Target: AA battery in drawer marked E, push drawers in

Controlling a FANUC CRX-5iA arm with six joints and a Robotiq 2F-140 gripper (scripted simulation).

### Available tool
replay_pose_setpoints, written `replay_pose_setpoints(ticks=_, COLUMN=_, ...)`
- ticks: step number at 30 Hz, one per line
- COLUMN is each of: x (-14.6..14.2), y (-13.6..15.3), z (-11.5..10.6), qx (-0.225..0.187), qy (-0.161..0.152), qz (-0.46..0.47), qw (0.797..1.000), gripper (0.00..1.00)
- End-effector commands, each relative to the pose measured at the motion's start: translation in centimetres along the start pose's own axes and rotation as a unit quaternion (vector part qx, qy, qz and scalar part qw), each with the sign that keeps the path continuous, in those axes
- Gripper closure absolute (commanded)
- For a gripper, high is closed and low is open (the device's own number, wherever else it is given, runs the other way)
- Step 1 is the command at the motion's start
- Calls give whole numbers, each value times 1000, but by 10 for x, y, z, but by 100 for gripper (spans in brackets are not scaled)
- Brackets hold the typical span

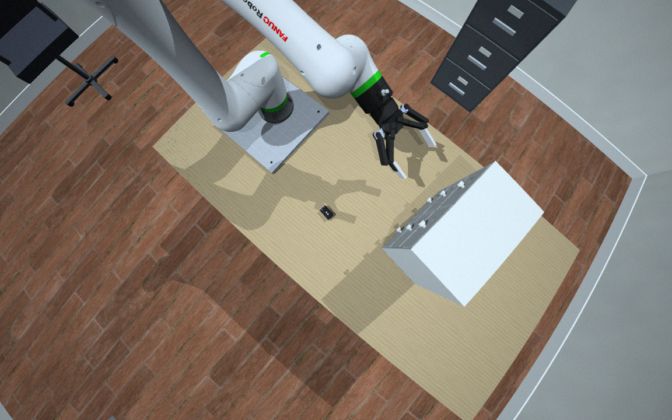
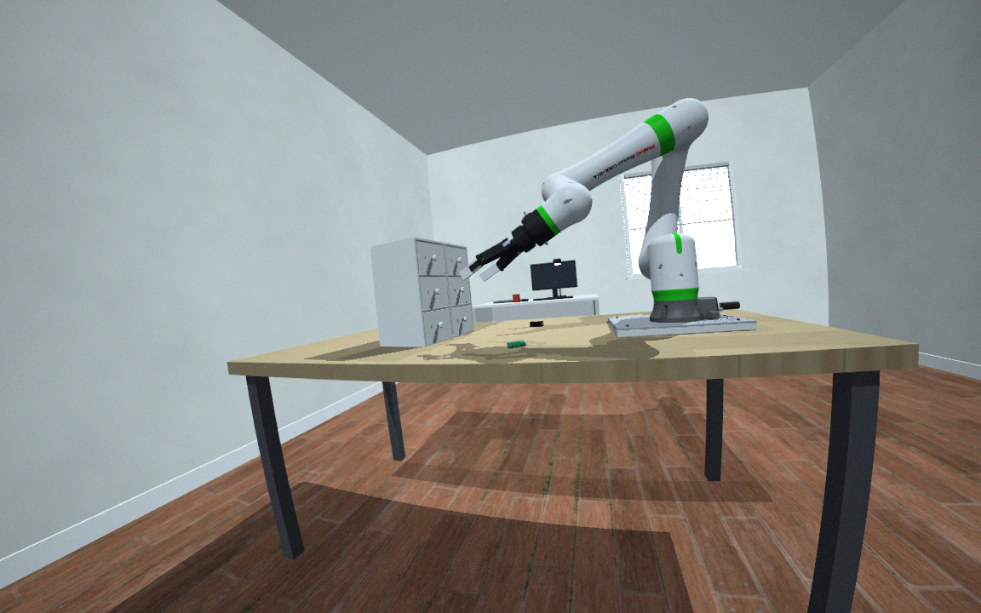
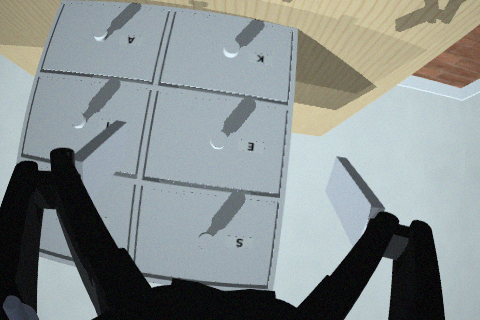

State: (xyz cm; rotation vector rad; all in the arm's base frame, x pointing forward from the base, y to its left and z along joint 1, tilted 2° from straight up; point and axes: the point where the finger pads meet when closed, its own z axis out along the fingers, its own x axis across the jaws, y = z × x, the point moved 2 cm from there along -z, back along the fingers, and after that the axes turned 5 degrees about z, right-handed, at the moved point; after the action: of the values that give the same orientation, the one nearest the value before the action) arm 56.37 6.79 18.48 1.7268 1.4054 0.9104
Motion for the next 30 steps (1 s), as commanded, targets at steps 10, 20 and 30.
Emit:
replay_pose_setpoints(ticks=10, x=0, y=-5, z=11, qx=-70, qy=-32, qz=0, qw=997, gripper=0)
replay_pose_setpoints(ticks=20, x=0, y=-5, z=13, qx=-83, qy=-29, qz=-1, qw=996, gripper=0)
replay_pose_setpoints(ticks=30, x=1, y=-5, z=14, qx=-84, qy=-29, qz=-1, qw=996, gripper=80)
